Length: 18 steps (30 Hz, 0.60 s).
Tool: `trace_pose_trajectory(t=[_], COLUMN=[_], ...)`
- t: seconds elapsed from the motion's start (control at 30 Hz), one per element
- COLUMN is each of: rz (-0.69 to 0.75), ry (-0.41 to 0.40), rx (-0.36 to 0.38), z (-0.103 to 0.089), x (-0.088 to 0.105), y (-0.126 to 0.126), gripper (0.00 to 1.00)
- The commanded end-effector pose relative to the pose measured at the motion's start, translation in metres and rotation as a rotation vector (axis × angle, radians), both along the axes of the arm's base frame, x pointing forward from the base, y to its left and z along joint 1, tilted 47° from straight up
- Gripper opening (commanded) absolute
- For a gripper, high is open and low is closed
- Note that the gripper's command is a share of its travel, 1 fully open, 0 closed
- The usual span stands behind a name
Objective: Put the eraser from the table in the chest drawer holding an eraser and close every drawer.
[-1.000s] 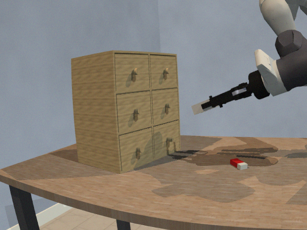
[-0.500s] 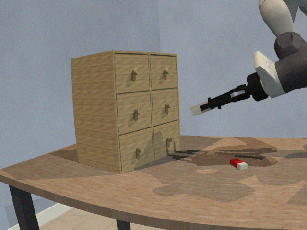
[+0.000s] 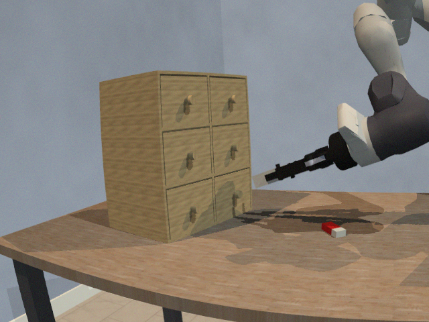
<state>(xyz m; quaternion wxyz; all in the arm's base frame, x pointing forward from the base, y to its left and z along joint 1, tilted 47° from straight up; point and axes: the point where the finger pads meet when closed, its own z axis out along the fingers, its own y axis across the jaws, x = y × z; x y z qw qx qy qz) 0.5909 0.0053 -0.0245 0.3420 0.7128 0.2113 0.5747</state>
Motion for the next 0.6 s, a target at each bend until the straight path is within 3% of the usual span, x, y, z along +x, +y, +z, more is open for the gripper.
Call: trace_pose_trajectory(t=[0.0,0.23,0.57], rz=[0.008,0.008,0.008], ry=[0.007,0.007,0.007], rx=[0.019,0.019,0.019], z=[-0.013,-0.024,-0.026], x=[0.011,0.025,0.027], y=[-0.007,-0.021,-0.023], gripper=[0.2,0.2,0.2])
